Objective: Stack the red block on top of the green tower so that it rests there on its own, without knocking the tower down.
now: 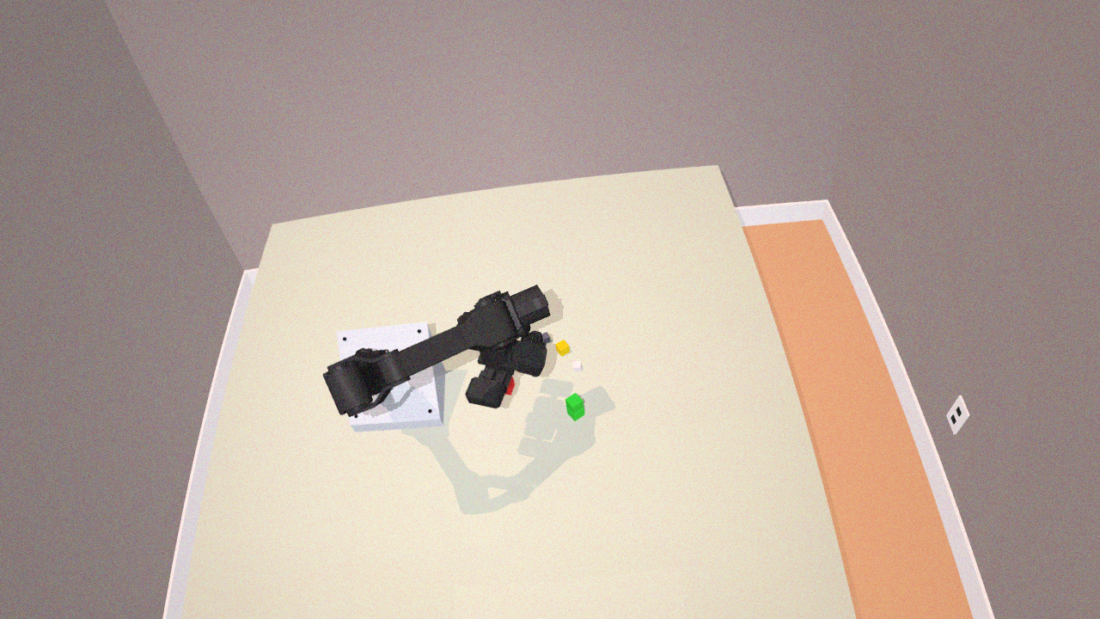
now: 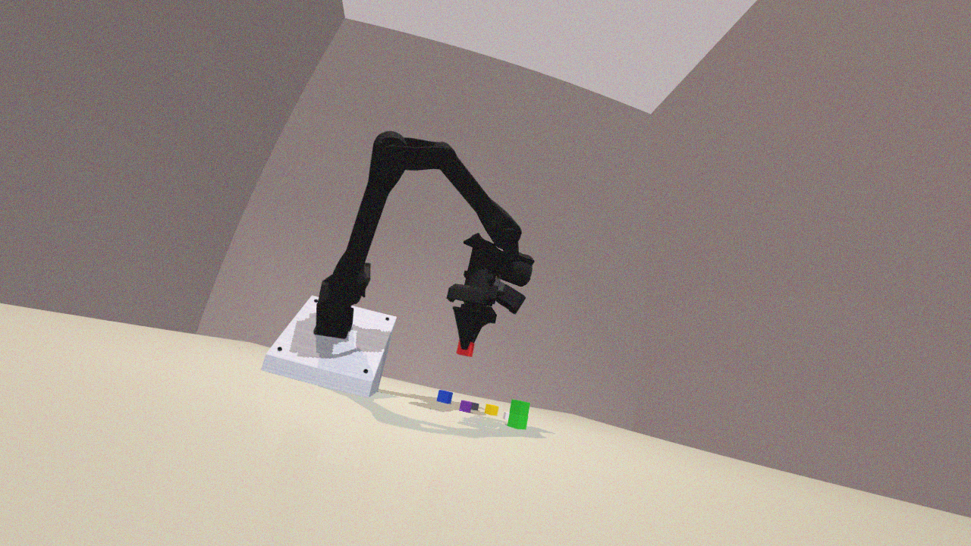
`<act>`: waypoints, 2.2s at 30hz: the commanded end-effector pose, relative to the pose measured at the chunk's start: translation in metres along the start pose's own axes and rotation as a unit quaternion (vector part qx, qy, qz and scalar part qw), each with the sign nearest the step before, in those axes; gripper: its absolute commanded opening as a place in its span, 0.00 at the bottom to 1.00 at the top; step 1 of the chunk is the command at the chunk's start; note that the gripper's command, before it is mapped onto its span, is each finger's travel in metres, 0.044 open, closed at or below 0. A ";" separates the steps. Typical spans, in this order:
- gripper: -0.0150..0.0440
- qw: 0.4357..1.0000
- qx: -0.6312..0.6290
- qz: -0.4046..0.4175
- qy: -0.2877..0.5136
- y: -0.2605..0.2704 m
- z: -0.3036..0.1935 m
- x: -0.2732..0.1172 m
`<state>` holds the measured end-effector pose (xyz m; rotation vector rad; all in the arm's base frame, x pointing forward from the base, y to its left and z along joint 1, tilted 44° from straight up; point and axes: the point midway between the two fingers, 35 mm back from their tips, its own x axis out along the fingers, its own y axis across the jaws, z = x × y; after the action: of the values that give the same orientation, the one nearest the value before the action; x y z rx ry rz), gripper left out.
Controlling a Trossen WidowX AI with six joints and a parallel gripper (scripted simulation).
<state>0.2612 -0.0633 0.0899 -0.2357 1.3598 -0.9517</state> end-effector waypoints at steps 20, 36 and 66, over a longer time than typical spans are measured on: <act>0.25 1.000 0.004 0.003 0.005 0.017 0.048 -0.010; 0.25 1.000 0.005 0.002 0.003 0.033 0.102 -0.007; 0.25 1.000 0.006 0.001 0.001 0.039 0.117 0.061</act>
<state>0.3819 -0.1176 0.0582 -0.2169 1.3451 -0.9533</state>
